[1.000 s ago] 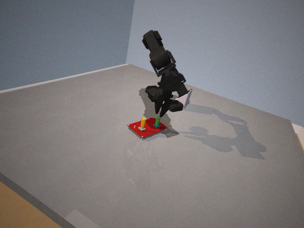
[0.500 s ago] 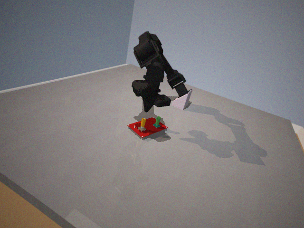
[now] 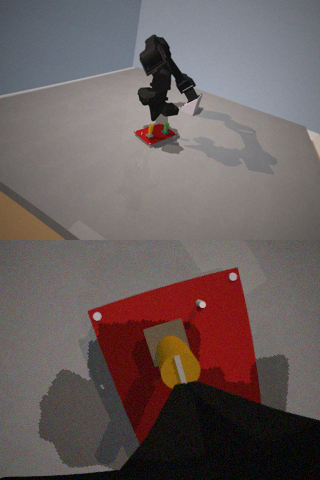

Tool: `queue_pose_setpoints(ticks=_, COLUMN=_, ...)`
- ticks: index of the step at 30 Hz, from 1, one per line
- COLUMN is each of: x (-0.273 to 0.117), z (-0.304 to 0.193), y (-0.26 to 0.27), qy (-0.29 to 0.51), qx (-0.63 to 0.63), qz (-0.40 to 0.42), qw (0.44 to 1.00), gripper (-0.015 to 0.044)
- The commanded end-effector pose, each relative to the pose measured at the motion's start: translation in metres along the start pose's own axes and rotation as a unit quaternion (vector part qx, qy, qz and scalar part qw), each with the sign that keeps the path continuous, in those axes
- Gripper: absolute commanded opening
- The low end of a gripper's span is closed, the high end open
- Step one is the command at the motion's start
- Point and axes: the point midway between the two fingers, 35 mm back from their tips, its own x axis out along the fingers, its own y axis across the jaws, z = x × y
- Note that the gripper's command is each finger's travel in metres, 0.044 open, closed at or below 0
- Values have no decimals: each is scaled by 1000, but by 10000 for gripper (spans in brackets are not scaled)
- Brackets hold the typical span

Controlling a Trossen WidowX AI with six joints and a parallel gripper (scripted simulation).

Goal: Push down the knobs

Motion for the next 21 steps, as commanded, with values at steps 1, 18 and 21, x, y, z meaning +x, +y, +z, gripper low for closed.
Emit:
queue_pose_setpoints(ticks=1, x=8, z=0, y=-1, qy=-1, qx=-2, qz=-3, qw=1000, gripper=0)
queue_pose_setpoints(ticks=18, x=16, z=0, y=-2, qy=-1, qx=-2, qz=-3, qw=1000, gripper=0)
queue_pose_setpoints(ticks=21, x=17, z=0, y=-2, qy=-1, qx=-2, qz=-3, qw=1000, gripper=0)
